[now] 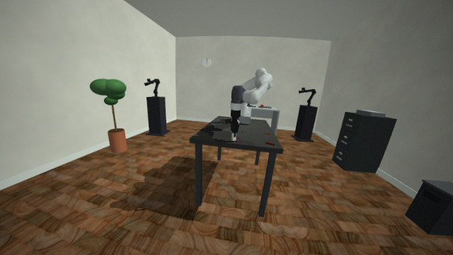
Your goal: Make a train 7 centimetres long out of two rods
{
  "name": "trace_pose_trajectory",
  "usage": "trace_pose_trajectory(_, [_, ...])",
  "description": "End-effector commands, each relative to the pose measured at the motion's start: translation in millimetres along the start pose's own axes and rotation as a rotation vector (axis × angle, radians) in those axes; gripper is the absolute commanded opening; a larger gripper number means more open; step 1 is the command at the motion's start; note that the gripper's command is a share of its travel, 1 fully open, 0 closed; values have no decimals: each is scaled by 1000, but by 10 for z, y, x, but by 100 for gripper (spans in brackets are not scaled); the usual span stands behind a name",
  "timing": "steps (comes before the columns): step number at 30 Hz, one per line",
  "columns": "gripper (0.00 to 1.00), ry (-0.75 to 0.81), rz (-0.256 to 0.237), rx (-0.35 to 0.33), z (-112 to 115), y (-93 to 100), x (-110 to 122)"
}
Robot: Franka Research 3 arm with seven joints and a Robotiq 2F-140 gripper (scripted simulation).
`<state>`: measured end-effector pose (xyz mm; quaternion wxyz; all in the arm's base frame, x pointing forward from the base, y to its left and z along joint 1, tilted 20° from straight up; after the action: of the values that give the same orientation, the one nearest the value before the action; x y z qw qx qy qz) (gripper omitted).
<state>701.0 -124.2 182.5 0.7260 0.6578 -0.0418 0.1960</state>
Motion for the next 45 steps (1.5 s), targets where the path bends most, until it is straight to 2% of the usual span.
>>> trace_pose_trajectory(1, [12, 4, 1, -1, -2, -5, -2])
trace_pose_trajectory(25, [12, 4, 1, -1, -2, -13, -2])
trace_pose_trajectory(45, [12, 4, 1, -1, -2, -133, -2])
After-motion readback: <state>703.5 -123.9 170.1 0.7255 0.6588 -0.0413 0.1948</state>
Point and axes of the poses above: the point where the finger pads meet when closed, its own y axis back along the fingers, its own x axis across the jaws, z = x × y, the point moved 1 cm from there along y, back along the fingers, and after that the axes turned 13 degrees about -y, right-handed, at the moved point
